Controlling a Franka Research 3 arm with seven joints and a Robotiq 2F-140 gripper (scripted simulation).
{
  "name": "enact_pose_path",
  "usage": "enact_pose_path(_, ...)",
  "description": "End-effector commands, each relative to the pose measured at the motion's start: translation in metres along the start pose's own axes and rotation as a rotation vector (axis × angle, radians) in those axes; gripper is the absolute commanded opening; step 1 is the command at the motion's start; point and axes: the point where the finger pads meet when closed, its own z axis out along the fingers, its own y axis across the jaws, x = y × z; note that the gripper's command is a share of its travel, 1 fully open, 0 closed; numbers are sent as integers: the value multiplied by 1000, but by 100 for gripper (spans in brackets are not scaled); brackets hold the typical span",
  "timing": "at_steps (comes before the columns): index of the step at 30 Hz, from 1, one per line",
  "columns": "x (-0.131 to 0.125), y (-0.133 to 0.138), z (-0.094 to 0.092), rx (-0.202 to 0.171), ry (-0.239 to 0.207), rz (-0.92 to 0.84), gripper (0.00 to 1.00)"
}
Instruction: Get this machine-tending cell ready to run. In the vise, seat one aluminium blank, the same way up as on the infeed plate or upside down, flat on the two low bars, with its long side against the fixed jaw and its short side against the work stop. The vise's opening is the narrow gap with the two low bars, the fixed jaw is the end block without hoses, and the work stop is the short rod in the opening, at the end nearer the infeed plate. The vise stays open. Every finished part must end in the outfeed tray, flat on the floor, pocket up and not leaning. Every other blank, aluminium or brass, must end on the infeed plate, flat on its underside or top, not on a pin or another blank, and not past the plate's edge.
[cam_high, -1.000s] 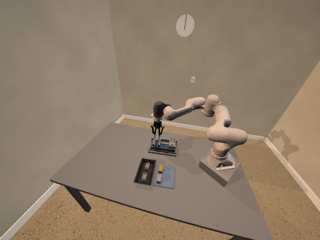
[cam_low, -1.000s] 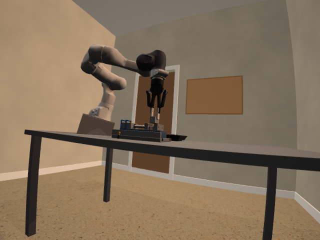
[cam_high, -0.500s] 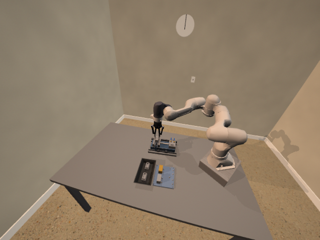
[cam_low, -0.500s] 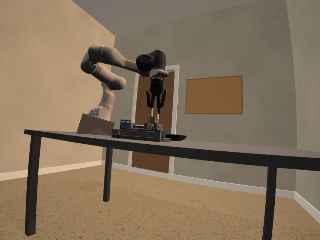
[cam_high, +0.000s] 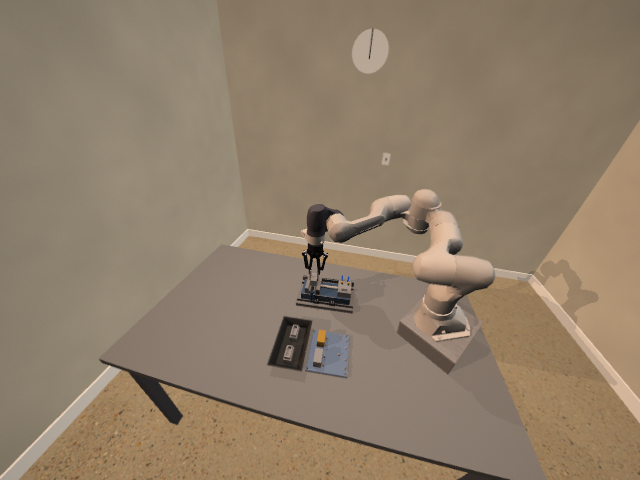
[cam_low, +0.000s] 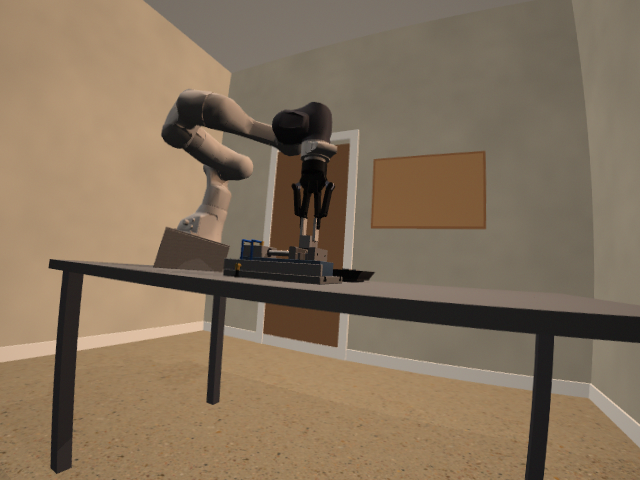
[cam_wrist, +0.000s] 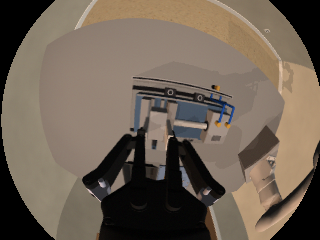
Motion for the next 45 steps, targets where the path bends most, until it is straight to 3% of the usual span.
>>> enact_pose_path(1,-1,-2,1,6,0,5,0)
enact_pose_path(45,-1,-2,11,6,0,5,0)
